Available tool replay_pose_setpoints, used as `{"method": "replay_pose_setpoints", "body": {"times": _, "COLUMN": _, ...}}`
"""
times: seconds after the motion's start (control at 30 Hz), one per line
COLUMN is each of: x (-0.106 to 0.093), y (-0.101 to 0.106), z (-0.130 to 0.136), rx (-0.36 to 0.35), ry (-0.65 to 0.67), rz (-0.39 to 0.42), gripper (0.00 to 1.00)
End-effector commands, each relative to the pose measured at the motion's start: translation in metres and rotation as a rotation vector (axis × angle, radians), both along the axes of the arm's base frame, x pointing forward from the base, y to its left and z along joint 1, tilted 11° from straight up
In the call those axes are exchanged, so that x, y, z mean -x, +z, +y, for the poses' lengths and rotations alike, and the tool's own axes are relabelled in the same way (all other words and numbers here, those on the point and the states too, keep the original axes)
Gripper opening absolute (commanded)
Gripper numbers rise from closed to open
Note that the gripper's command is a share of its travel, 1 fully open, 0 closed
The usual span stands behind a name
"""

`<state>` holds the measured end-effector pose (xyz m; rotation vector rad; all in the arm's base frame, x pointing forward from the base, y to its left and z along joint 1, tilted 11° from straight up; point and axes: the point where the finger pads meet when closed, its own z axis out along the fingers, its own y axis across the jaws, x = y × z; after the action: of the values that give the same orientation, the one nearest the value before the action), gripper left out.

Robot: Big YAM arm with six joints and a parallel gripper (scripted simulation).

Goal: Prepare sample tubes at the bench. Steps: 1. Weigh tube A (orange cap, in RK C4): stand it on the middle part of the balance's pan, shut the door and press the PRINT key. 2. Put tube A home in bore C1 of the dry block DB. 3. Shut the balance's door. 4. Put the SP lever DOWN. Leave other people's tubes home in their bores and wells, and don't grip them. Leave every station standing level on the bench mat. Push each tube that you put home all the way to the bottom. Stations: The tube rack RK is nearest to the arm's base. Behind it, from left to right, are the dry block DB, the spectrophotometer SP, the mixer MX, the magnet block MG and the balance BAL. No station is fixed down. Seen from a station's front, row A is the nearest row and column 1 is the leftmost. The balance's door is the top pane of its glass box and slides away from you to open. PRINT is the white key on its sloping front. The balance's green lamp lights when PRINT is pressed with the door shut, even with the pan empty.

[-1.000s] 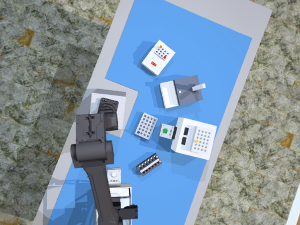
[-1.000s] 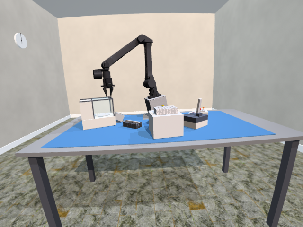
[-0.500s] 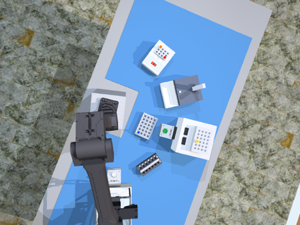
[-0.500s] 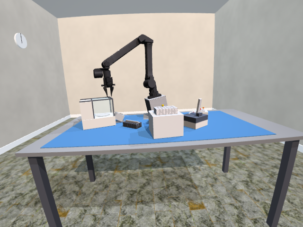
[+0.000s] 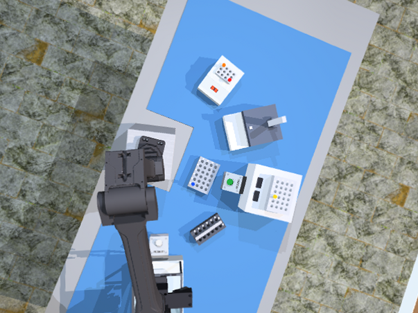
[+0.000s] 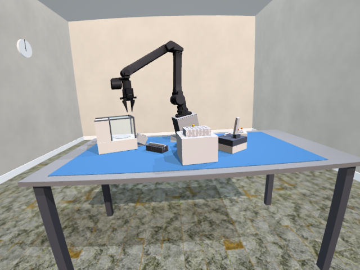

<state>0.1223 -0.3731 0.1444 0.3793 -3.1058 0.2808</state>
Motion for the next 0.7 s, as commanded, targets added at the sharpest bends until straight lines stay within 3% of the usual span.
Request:
{"method": "replay_pose_setpoints", "body": {"times": 0.0, "x": -0.01, "y": 0.042, "z": -0.018, "rx": 0.077, "ry": -0.005, "rz": -0.025, "gripper": 0.3}}
{"method": "replay_pose_setpoints", "body": {"times": 0.23, "x": -0.01, "y": 0.053, "z": -0.015, "rx": 0.078, "ry": -0.005, "rz": -0.025, "gripper": 0.3}}
{"method": "replay_pose_setpoints", "body": {"times": 0.33, "x": -0.01, "y": 0.044, "z": -0.017, "rx": 0.052, "ry": -0.006, "rz": -0.015, "gripper": 0.3}}
{"method": "replay_pose_setpoints", "body": {"times": 0.57, "x": -0.009, "y": 0.067, "z": -0.012, "rx": 0.079, "ry": -0.005, "rz": -0.025, "gripper": 0.3}}
{"method": "replay_pose_setpoints", "body": {"times": 0.67, "x": -0.01, "y": 0.055, "z": -0.015, "rx": 0.048, "ry": -0.006, "rz": -0.014, "gripper": 0.3}}
